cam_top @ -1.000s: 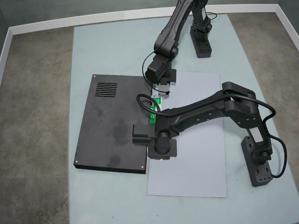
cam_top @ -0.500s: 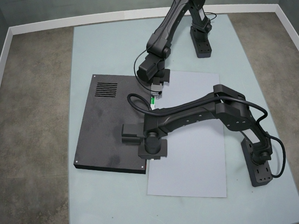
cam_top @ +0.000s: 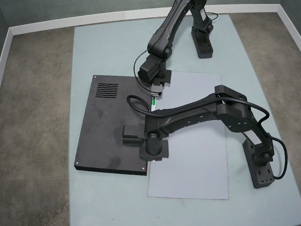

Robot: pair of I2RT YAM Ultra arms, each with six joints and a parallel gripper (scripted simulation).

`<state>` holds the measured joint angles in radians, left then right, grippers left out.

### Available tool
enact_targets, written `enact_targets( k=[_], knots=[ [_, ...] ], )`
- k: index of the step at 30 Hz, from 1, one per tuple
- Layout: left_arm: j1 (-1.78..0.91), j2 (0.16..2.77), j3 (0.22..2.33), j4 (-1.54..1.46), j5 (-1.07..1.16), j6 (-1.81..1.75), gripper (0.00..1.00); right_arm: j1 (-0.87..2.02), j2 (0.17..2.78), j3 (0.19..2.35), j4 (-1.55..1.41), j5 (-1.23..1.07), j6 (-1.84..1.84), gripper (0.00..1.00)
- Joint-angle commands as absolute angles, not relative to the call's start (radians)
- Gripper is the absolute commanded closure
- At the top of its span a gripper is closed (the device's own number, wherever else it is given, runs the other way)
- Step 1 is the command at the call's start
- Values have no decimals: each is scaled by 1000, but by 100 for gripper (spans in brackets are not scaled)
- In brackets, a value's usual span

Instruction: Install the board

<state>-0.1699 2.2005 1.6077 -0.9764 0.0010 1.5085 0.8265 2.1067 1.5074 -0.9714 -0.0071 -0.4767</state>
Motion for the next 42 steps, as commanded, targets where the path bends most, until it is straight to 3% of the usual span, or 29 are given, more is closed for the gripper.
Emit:
enact_targets(
  k=[1, 42],
  knots=[
    [-159, 2191, 1618, -981, 1, 1493, 97, 829, 2101, 1518, -997, 8, -464, 97],
    [-170, 2161, 1574, -957, -7, 1254, 97, 850, 2085, 1501, -983, 9, -218, 97]
  ],
)
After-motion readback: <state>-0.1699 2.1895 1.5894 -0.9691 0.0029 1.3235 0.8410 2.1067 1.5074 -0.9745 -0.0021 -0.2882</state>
